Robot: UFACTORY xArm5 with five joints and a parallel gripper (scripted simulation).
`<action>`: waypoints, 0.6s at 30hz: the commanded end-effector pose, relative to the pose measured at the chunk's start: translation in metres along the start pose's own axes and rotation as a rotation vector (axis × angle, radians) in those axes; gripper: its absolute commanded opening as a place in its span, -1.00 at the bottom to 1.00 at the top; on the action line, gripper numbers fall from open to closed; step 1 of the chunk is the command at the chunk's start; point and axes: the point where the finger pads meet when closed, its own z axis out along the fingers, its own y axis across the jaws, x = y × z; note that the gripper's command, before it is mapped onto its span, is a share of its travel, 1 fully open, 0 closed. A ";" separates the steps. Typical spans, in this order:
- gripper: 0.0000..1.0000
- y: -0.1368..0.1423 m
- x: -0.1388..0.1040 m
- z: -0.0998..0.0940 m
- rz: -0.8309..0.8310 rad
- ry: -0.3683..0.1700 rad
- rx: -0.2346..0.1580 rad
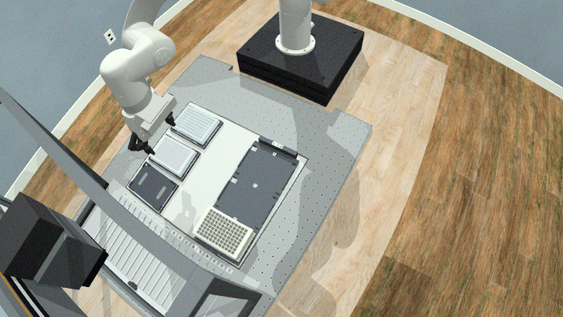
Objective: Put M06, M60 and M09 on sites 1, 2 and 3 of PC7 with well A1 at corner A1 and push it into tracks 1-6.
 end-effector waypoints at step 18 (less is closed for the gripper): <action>1.00 -0.005 -0.016 0.007 -0.001 0.004 -0.006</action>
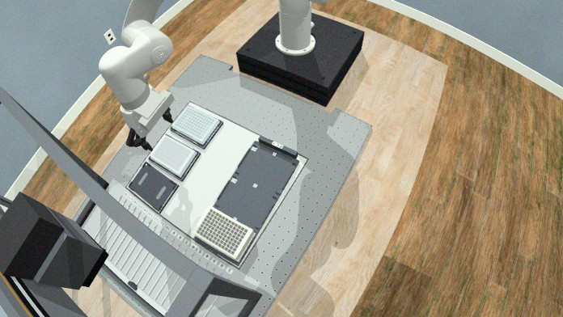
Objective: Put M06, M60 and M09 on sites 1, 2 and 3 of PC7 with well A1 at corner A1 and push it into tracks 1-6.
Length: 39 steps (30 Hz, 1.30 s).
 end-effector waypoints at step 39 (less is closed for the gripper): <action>1.00 0.001 0.000 0.059 0.000 0.005 -0.004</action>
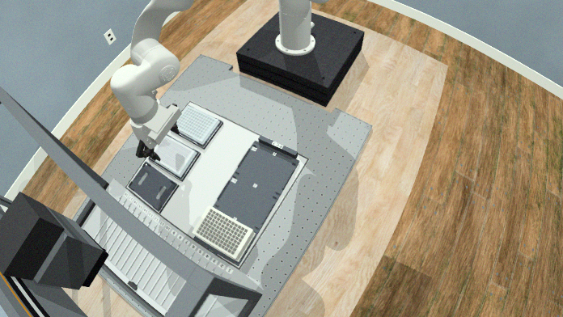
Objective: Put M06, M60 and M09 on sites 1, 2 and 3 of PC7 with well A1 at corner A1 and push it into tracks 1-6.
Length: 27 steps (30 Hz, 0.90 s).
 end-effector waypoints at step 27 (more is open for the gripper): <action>1.00 0.002 0.000 0.032 0.000 0.004 -0.006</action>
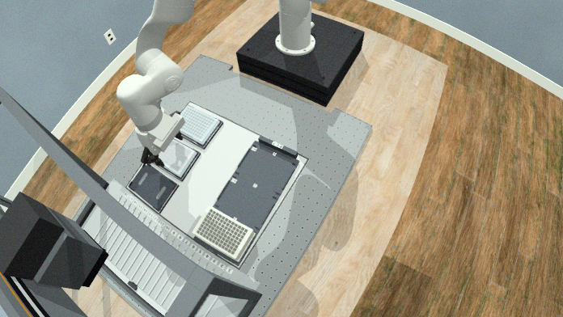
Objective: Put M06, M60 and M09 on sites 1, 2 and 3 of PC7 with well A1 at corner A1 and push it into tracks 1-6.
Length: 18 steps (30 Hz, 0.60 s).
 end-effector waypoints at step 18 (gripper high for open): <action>1.00 0.002 0.000 0.006 0.000 0.004 -0.006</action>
